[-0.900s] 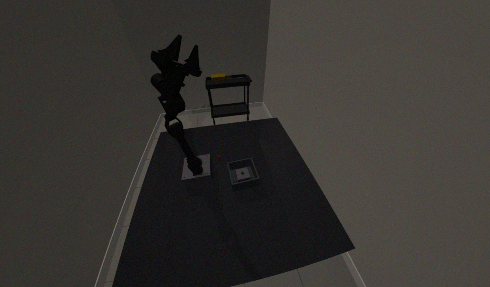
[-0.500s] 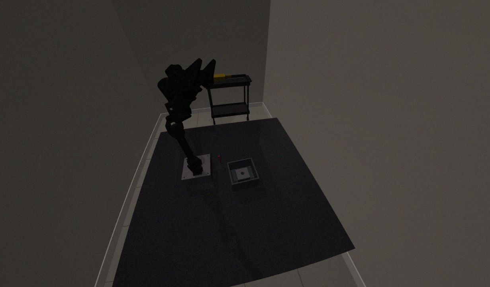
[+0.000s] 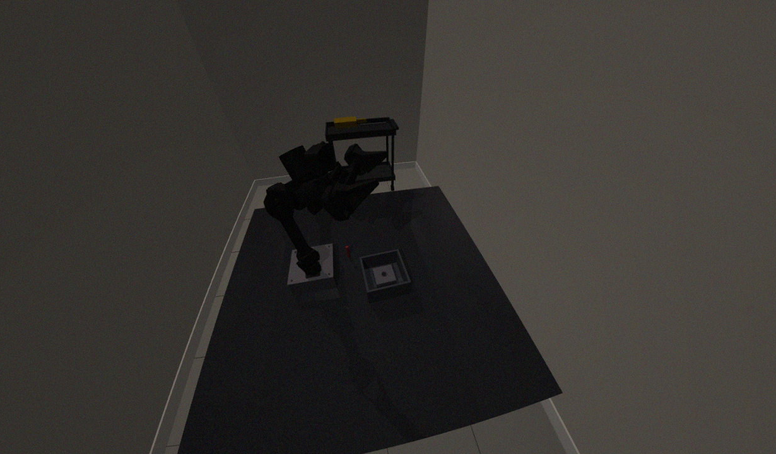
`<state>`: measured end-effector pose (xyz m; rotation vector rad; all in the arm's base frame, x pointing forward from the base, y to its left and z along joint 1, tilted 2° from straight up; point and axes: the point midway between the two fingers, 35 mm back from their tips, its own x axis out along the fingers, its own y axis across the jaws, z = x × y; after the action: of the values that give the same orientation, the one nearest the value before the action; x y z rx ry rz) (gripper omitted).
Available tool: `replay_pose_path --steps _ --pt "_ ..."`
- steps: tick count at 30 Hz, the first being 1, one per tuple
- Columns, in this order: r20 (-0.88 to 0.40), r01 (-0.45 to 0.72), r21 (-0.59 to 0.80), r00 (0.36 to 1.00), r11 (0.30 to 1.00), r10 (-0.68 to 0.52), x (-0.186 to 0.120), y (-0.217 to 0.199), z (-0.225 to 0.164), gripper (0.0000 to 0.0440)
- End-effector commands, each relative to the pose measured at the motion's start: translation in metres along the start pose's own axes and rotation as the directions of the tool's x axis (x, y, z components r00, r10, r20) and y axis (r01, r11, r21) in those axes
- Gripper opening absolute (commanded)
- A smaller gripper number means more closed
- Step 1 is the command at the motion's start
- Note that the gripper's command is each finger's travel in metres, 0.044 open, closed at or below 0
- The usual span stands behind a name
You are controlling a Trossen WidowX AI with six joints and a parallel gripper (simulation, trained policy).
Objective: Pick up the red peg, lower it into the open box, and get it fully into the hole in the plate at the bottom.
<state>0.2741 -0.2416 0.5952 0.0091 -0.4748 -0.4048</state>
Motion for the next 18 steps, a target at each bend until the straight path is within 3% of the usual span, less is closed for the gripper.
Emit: replay_pose_path --steps 1,10,18 --pt "-0.082 0.039 0.057 0.996 0.998 -0.034 0.004 -0.008 -0.031 0.044" --pt "-0.339 0.167 0.181 0.936 0.969 -0.098 0.003 -0.013 -0.119 0.044" --pt "-0.564 0.291 0.232 0.818 0.928 -0.115 -0.013 0.002 -0.194 0.044"
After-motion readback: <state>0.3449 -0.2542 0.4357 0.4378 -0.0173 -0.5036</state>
